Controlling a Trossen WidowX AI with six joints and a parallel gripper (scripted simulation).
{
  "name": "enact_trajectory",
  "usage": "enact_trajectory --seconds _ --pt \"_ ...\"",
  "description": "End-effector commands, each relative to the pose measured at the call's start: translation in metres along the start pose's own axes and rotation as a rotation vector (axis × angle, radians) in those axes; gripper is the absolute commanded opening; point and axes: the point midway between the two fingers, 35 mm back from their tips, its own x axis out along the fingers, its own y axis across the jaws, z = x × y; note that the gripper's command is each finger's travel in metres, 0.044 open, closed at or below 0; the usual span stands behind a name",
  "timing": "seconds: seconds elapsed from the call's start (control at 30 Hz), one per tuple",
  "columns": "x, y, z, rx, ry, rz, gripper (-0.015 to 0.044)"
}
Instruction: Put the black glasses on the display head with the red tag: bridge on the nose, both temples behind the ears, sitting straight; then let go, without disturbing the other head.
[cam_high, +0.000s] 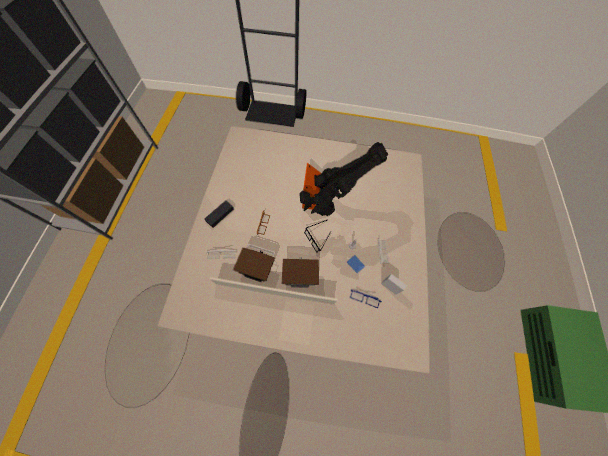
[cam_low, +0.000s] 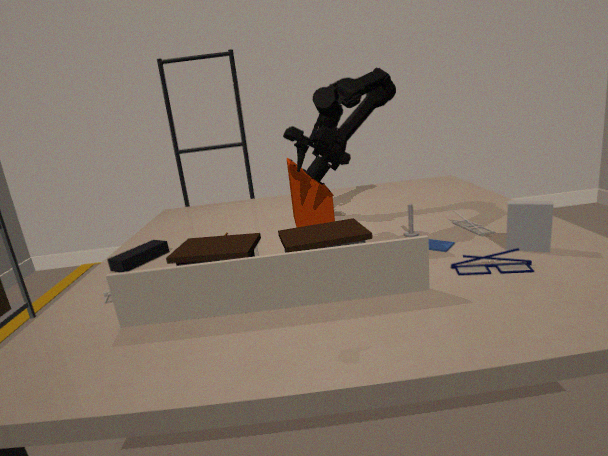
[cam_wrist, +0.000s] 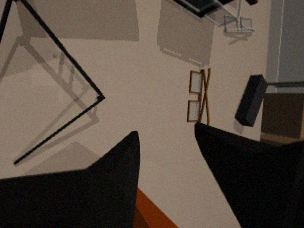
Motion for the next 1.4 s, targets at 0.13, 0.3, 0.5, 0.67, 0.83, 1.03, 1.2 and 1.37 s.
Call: enact_trajectory --seconds 0.13,0.3,0.5,0.67,0.83,1.03,1.2,1.37 --pt "0.052 0.033 0.035 -0.311 0.032 0.351 0.02" --pt "0.087 0.053 0.045 -0.445 0.015 0.549 0.02" --pt "0.094 0.056 0.045 -0.466 0.009 0.584 0.02" --pt "0.094 0.056 0.045 -0.466 0.009 0.584 0.0147" --pt "0.094 0.056 0.045 -0.466 0.009 0.584 0.012" --pt "0.095 0.056 0.045 -0.466 0.009 0.584 0.012" --pt "0.101 0.059 0.044 -0.466 0.009 0.583 0.012" --pt "0.108 0.062 0.044 -0.466 0.009 0.583 0.012"
